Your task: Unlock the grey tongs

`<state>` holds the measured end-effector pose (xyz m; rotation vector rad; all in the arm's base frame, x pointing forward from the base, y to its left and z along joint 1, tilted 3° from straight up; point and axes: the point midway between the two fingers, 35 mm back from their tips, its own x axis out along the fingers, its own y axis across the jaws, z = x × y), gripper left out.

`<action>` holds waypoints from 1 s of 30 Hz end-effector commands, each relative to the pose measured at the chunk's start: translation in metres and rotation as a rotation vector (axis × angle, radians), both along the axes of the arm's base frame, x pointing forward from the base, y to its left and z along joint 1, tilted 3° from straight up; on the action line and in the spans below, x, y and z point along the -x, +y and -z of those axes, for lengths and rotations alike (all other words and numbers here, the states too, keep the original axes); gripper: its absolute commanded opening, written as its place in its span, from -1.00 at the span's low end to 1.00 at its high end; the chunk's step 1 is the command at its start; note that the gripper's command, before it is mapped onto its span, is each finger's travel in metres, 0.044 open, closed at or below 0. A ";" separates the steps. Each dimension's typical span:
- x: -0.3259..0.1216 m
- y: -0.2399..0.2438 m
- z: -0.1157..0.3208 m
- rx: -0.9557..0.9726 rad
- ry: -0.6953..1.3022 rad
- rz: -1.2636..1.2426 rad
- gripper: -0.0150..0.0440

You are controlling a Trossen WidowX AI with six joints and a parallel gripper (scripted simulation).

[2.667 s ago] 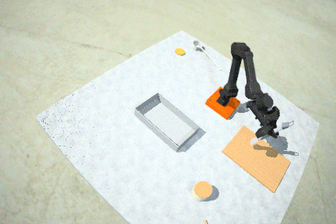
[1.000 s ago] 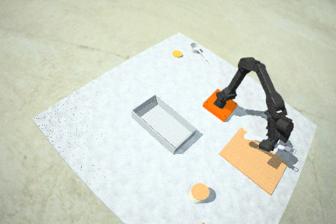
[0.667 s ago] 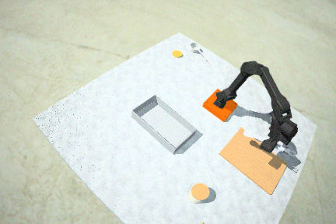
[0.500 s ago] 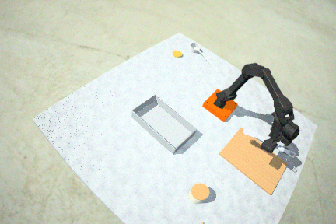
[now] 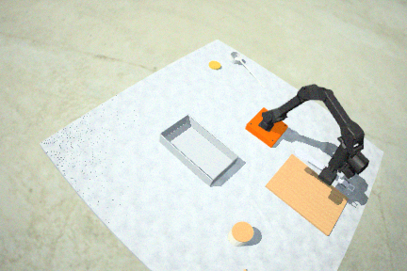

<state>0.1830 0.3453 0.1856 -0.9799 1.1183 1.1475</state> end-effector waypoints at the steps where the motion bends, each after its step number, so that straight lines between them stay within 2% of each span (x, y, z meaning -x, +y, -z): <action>1: 0.001 -0.001 -0.002 0.059 -0.008 -0.021 -1.00; 16: 0.003 -0.003 -0.001 0.113 -0.008 -0.034 -1.00; 30: 0.000 0.002 0.021 0.112 -0.009 -0.034 -1.00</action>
